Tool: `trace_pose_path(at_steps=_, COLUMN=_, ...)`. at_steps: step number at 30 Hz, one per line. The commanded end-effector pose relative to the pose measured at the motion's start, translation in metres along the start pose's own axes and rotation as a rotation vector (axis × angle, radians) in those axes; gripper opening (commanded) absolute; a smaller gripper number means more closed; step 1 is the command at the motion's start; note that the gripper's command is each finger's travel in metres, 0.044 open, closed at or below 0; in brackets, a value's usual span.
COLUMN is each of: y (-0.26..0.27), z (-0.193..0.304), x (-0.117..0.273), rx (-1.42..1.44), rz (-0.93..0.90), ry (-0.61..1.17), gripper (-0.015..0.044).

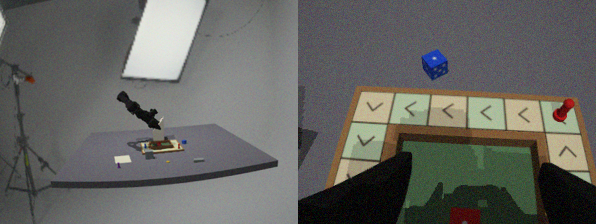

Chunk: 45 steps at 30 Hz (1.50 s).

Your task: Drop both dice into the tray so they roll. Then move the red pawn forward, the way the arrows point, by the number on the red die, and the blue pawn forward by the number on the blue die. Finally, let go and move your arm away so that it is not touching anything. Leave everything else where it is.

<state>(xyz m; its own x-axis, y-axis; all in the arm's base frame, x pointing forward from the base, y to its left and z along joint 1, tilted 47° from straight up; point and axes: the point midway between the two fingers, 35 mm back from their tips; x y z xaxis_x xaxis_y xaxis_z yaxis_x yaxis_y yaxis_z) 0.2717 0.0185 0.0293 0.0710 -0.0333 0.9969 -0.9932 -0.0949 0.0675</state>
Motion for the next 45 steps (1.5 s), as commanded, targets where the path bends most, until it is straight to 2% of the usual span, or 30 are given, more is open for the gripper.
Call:
trace_pose_path(at_steps=1, y=-0.003, z=-0.012, x=0.013, rx=0.003, rz=0.017, ry=-0.004, gripper=0.0394)
trace_pose_path(at_steps=3, y=-0.003, z=-0.011, x=0.011, rx=0.000, rz=0.009, ry=0.012, gripper=0.0440)
trace_pose_path(at_steps=4, y=-0.002, z=-0.010, x=0.006, rx=-0.009, rz=-0.014, ry=0.059, gripper=0.0440)
trace_pose_path(at_steps=8, y=0.003, z=0.001, x=-0.023, rx=-0.041, rz=-0.112, ry=0.464, gripper=0.0440)
trace_pose_path(at_steps=10, y=0.001, z=0.004, x=-0.030, rx=-0.028, rz=-0.097, ry=0.686, gripper=0.0440)
trace_pose_path(at_steps=12, y=-0.003, z=0.003, x=-0.033, rx=-0.007, rz=-0.062, ry=0.825, gripper=0.0440)
trace_pose_path(at_steps=16, y=-0.003, z=0.003, x=-0.033, rx=-0.004, rz=-0.056, ry=0.842, gripper=0.0440)
trace_pose_path(at_steps=17, y=0.003, z=0.002, x=-0.035, rx=-0.005, rz=-0.097, ry=0.753, gripper=0.0440)
trace_pose_path(at_steps=18, y=0.003, z=0.002, x=-0.035, rx=-0.005, rz=-0.097, ry=0.753, gripper=0.0440)
trace_pose_path(at_steps=20, y=0.002, z=-0.004, x=-0.042, rx=-0.044, rz=-0.080, ry=0.756, gripper=0.0387)
trace_pose_path(at_steps=24, y=0.000, z=-0.038, x=-0.085, rx=-0.274, rz=0.024, ry=0.773, gripper=0.0282)
trace_pose_path(at_steps=25, y=0.002, z=-0.047, x=-0.096, rx=-0.334, rz=0.052, ry=0.777, gripper=0.0275)
trace_pose_path(at_steps=28, y=0.010, z=-0.070, x=-0.131, rx=-0.514, rz=0.140, ry=0.788, gripper=0.0275)
trace_pose_path(at_steps=37, y=0.037, z=-0.100, x=-0.195, rx=-0.832, rz=0.314, ry=0.797, gripper=0.0275)
trace_pose_path(at_steps=45, y=0.038, z=-0.099, x=-0.195, rx=-0.847, rz=0.322, ry=0.798, gripper=0.0275)
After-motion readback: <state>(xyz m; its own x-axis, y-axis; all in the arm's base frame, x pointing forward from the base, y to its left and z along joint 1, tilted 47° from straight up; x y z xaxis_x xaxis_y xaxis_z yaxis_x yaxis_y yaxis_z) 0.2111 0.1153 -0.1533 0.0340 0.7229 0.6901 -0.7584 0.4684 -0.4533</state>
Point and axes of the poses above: the point midway between the two fingers, 35 mm back from their tips, its own x axis back along the fingers, its own y axis across the jaws, z = x × y, and after that the axes turned 5 degrees about x, right-handed
